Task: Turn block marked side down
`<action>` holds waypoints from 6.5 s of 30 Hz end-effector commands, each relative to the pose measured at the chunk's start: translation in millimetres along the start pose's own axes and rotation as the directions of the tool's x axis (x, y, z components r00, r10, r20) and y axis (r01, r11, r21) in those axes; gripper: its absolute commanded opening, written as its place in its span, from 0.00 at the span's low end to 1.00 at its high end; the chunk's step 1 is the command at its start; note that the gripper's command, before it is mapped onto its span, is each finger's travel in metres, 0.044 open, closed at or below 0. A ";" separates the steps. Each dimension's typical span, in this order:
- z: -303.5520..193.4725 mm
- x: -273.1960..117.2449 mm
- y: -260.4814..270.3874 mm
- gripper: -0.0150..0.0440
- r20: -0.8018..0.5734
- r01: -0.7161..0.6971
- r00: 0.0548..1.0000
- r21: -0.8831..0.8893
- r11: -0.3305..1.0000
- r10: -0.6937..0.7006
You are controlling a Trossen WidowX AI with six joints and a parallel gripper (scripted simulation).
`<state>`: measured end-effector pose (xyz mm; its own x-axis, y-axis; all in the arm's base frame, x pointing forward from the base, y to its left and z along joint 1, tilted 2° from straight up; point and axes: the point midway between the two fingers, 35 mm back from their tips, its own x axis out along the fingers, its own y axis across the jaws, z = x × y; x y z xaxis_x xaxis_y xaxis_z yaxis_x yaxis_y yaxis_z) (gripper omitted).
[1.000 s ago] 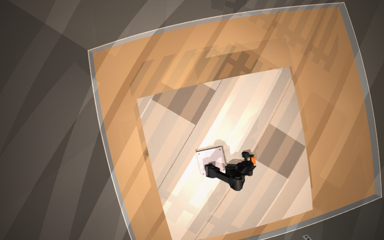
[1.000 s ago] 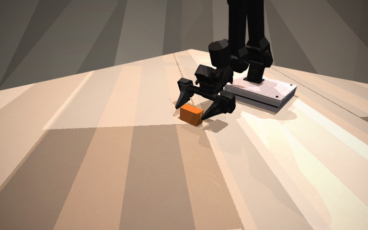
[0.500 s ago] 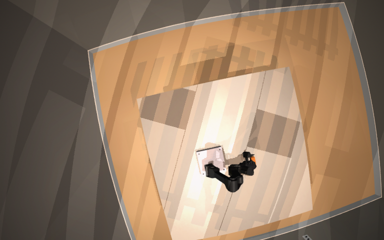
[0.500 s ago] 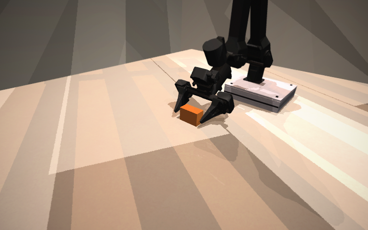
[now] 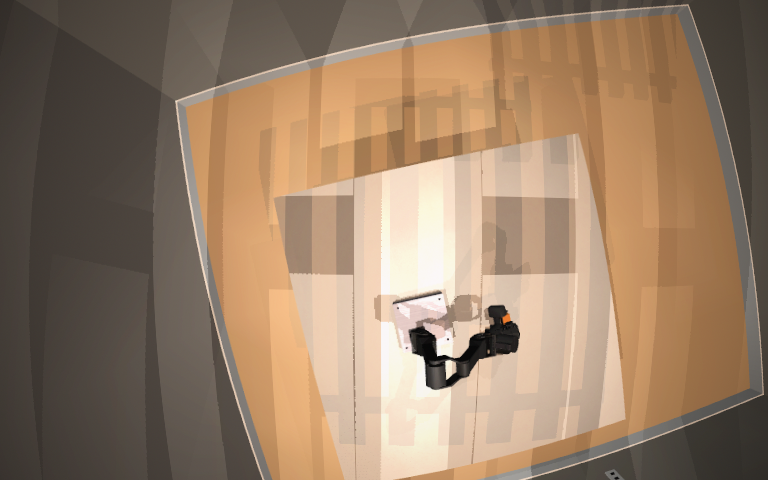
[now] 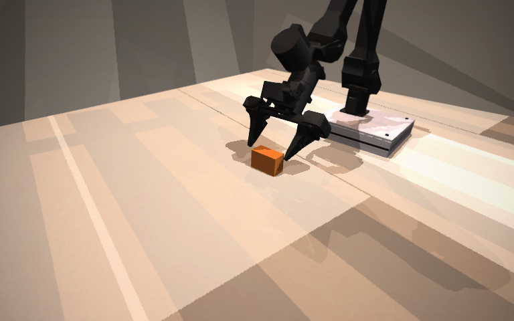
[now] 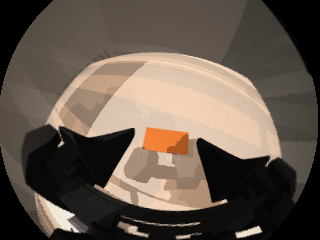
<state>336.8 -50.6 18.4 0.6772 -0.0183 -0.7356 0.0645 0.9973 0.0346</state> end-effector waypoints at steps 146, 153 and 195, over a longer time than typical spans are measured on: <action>18.0 -0.4 -0.7 0.25 -0.185 0.010 0.983 -0.023 1.000 -0.014; 15.8 13.1 -2.0 0.25 -0.124 0.011 0.992 -0.020 1.000 -0.014; -8.0 22.3 -1.4 0.25 0.391 0.010 0.920 -0.022 1.000 -0.001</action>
<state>346.9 -52.5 -7.5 0.8985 -0.0477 -0.4364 0.0560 0.9984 0.0061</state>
